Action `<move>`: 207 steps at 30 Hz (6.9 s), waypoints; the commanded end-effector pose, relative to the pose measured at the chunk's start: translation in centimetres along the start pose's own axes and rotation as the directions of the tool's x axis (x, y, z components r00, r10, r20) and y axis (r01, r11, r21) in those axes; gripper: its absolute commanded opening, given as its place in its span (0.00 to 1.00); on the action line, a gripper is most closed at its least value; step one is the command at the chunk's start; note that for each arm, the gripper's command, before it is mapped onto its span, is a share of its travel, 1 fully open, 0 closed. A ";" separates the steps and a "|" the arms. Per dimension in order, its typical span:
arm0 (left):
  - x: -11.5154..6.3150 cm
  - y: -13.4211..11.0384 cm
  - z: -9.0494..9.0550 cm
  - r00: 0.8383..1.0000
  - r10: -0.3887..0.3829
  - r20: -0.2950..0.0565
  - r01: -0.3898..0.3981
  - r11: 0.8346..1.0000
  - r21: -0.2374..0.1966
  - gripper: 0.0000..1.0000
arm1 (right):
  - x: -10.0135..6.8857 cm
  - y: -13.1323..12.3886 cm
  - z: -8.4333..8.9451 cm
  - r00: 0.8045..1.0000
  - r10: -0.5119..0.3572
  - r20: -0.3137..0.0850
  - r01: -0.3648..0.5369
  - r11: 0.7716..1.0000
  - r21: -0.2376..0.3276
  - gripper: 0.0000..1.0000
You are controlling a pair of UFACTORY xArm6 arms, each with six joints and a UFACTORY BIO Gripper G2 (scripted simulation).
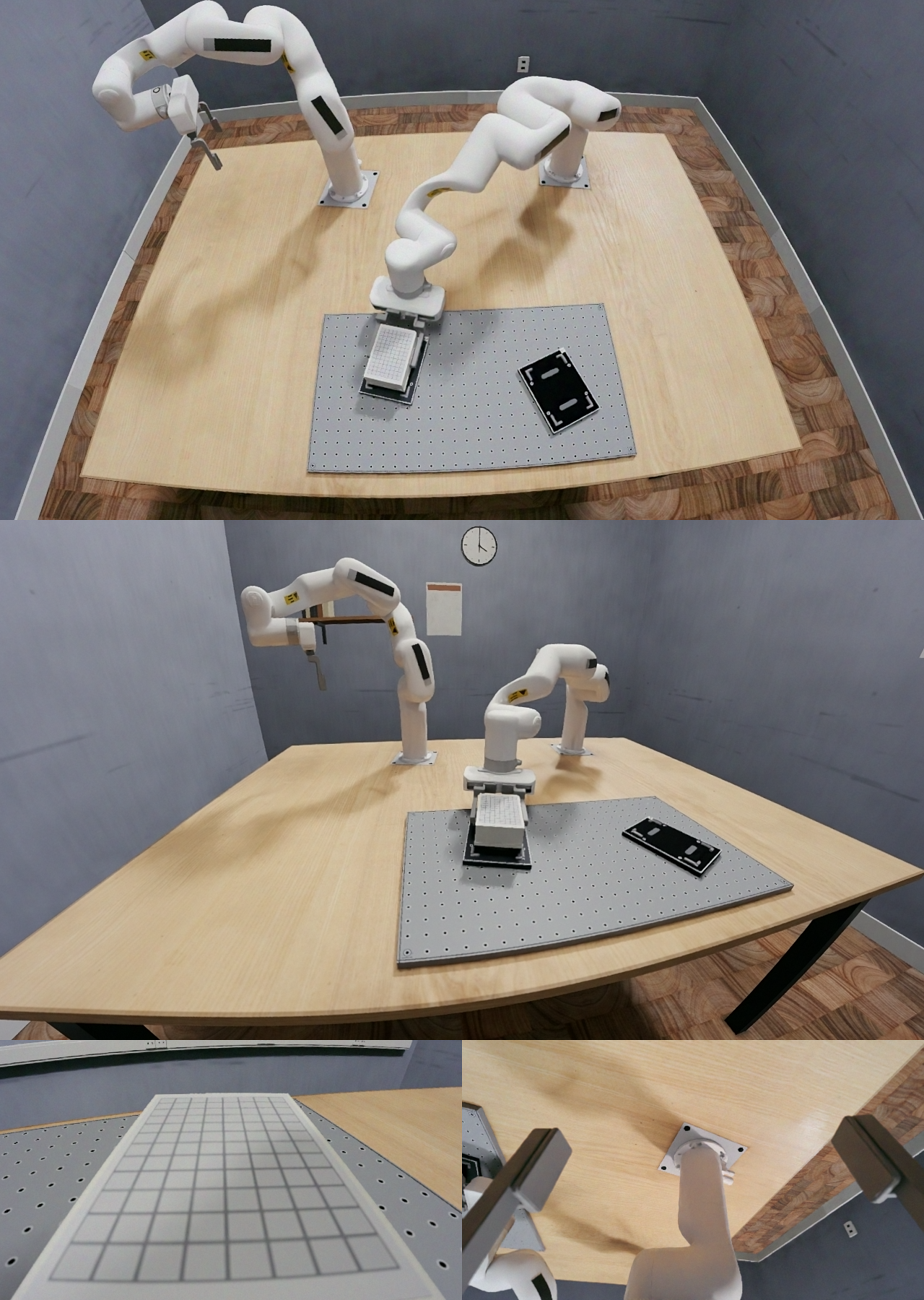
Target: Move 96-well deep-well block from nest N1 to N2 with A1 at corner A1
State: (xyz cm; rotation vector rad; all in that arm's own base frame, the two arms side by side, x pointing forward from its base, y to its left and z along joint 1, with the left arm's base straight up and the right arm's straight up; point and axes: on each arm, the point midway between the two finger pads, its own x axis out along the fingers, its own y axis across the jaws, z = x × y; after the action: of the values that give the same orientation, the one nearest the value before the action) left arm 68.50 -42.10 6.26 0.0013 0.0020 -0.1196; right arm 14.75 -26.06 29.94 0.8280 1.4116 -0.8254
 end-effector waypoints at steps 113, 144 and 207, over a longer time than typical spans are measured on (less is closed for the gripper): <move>-0.5 18.3 6.2 0.805 0.593 0.004 -0.593 0.805 -0.007 0.00 | -0.1 0.0 0.0 1.000 0.000 0.003 0.000 1.000 0.000 1.00; -0.8 27.3 6.2 0.805 0.593 0.004 -0.593 0.805 -0.006 0.00 | -0.1 0.0 0.0 1.000 0.000 0.003 0.000 1.000 0.000 1.00; -1.2 36.4 6.2 0.805 0.593 0.005 -0.593 0.805 -0.006 0.00 | -0.1 0.0 0.0 1.000 0.000 0.003 0.000 1.000 0.000 1.00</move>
State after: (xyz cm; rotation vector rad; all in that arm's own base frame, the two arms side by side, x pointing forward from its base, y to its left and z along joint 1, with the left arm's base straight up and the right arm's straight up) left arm 71.59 -5.79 12.20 0.0002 0.0005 0.5156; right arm 14.75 -26.06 29.94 0.8280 1.4116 -0.8254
